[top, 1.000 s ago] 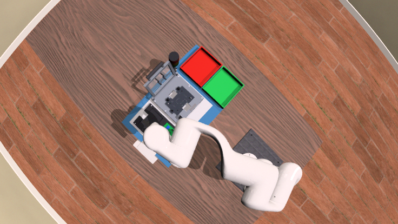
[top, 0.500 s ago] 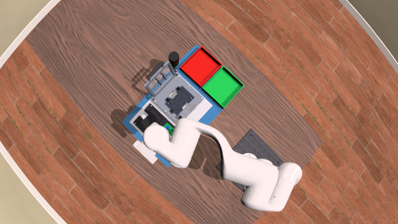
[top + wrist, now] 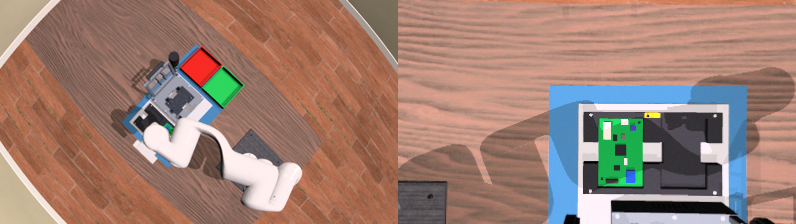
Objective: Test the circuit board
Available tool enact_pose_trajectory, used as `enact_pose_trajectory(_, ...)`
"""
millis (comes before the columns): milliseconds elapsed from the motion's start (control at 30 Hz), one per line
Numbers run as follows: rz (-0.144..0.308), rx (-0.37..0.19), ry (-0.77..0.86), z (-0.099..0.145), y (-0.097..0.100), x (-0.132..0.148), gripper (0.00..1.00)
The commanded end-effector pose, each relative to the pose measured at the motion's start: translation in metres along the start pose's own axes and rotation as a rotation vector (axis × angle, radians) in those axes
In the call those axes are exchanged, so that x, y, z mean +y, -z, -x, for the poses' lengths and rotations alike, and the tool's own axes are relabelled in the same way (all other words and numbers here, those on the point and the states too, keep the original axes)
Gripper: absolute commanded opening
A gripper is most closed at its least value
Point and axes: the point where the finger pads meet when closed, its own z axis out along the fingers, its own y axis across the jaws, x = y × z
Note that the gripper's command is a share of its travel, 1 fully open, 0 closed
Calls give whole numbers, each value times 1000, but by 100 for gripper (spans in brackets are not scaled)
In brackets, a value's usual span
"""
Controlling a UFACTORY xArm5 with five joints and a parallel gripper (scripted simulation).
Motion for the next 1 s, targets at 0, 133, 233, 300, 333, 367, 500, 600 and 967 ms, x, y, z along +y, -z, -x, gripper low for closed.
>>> enact_pose_trajectory(0,4,2,0,0,2,1,100)
enact_pose_trajectory(133,4,2,0,0,2,2,100)
enact_pose_trajectory(233,4,2,0,0,2,2,100)
enact_pose_trajectory(300,4,2,0,0,2,2,100)
enact_pose_trajectory(333,4,2,0,0,2,2,100)
enact_pose_trajectory(367,4,2,0,0,2,2,100)
enact_pose_trajectory(500,4,2,0,0,1,2,100)
enact_pose_trajectory(600,4,2,0,0,-1,2,100)
enact_pose_trajectory(967,4,2,0,0,-32,2,100)
